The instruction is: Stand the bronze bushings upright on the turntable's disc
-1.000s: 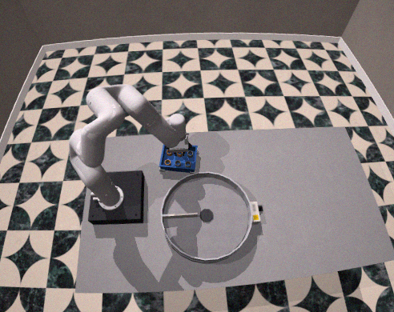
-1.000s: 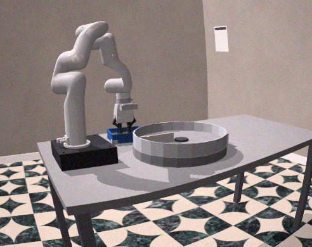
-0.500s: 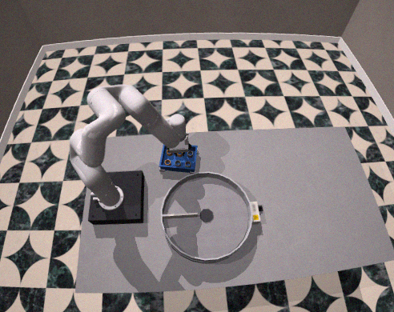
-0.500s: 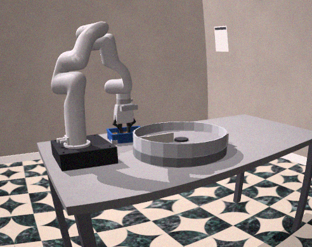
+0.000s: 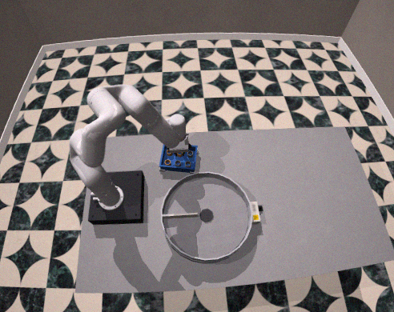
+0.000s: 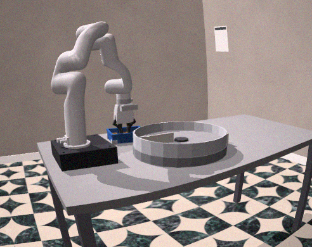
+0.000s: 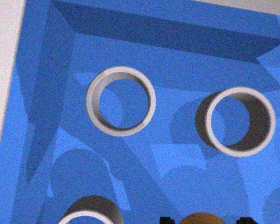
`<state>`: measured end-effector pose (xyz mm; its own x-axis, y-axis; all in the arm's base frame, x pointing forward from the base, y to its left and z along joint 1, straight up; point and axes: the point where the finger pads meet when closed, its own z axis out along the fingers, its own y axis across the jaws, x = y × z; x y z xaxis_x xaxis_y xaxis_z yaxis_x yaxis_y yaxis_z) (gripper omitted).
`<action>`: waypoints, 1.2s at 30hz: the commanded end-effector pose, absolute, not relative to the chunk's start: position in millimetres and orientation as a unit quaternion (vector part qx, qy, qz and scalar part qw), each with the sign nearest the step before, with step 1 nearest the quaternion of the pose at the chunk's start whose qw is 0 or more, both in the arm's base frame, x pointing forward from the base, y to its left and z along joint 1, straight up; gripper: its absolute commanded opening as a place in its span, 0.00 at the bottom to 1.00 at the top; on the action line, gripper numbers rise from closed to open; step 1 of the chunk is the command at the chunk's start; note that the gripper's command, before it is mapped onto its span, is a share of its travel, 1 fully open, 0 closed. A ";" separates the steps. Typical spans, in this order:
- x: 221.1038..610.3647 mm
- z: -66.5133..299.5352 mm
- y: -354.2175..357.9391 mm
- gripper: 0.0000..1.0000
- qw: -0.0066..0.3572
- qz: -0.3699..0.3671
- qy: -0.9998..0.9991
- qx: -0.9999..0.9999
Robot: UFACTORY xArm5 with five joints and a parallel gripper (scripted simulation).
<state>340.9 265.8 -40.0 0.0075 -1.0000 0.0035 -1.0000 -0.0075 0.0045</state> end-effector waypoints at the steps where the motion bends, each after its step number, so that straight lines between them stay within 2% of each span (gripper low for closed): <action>1: 342.0 -38.9 266.7 0.00 0.001 0.000 -0.704 0.710; 36: 342.1 -35.7 266.7 0.00 0.001 0.000 -0.704 0.710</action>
<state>340.3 265.3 -39.8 0.0074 -1.0000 0.0046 -1.0000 -0.0074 0.0060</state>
